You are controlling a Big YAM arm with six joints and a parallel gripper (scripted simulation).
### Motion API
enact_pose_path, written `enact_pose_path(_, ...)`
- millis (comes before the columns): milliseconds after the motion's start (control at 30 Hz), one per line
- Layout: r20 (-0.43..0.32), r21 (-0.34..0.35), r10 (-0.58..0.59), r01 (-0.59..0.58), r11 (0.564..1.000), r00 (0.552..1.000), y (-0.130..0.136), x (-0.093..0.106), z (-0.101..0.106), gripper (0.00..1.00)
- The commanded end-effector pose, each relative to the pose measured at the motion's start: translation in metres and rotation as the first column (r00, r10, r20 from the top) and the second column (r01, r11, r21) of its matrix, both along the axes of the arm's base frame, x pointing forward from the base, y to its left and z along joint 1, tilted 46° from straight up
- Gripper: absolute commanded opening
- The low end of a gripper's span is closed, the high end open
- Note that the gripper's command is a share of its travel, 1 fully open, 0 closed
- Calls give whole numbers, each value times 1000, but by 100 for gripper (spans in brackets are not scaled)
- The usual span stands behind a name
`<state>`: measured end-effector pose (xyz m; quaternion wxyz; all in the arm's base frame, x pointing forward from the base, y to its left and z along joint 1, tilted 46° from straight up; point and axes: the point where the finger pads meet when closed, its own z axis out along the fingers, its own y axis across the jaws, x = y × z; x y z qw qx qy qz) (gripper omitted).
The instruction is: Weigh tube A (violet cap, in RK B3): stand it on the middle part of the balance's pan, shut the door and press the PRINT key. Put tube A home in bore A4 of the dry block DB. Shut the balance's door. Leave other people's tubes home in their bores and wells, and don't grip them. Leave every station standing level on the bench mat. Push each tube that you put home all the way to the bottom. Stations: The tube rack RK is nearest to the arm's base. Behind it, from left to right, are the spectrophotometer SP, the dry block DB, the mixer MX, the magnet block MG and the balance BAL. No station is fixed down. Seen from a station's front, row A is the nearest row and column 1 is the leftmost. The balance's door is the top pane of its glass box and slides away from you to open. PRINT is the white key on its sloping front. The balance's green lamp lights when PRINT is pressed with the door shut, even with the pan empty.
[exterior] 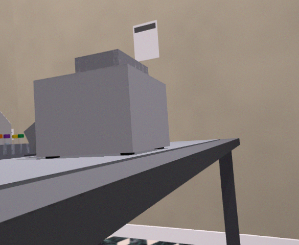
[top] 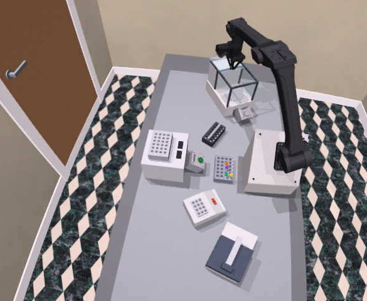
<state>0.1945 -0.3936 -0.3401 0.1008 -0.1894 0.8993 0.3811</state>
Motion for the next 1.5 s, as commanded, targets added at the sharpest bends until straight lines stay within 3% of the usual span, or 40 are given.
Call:
enact_pose_path(0,13,-41,-3,4,999,1000,-19,5,4,30)
enact_pose_path(33,13,-41,-3,4,999,1000,-19,5,4,30)
enact_pose_path(100,27,-83,-11,13,996,1000,-45,8,20,30)
enact_pose_path(167,29,-80,-14,16,997,999,-48,6,23,30)
enact_pose_path(1033,32,-82,-10,12,997,999,-73,3,51,30)
enact_pose_path(1067,30,-81,7,-4,997,1000,-71,12,52,30)
enact_pose_path(1367,31,-82,-8,11,997,999,-84,2,64,30)
enact_pose_path(1467,30,-82,3,0,997,1000,-82,9,64,30)
